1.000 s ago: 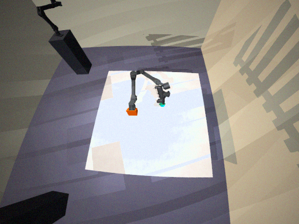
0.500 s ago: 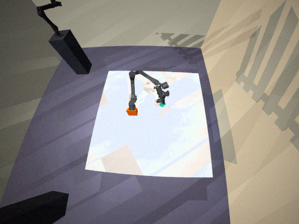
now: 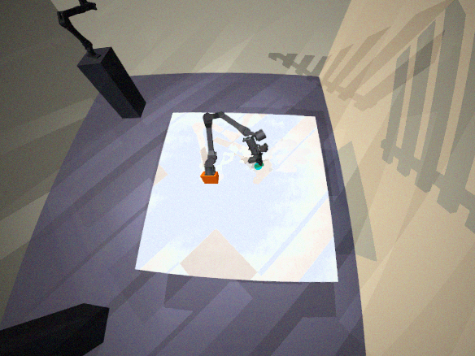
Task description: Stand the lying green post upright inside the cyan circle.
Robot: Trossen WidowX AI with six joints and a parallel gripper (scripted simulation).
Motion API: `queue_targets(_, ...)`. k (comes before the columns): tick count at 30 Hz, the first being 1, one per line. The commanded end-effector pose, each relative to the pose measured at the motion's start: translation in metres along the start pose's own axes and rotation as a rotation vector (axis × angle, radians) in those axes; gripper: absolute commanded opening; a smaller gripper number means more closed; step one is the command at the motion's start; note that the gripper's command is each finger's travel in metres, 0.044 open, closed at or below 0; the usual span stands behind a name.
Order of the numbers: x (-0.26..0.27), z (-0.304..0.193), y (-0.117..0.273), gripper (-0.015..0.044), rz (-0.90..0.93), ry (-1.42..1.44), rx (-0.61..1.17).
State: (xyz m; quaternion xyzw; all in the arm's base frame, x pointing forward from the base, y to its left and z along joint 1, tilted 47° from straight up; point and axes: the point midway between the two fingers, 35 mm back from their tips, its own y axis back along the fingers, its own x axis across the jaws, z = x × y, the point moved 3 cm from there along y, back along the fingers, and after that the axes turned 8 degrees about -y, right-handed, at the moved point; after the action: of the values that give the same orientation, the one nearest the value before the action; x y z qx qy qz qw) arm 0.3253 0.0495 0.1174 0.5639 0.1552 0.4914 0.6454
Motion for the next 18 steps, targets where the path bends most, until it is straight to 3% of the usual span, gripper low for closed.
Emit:
queue_targets(1, 0.0, -0.001, 0.0004, 0.0023, 0.0, -0.009, -0.028)
queue_targets(18, 0.0022, -0.0036, 0.0033, 0.0023, 0.015, -0.038, -0.14)
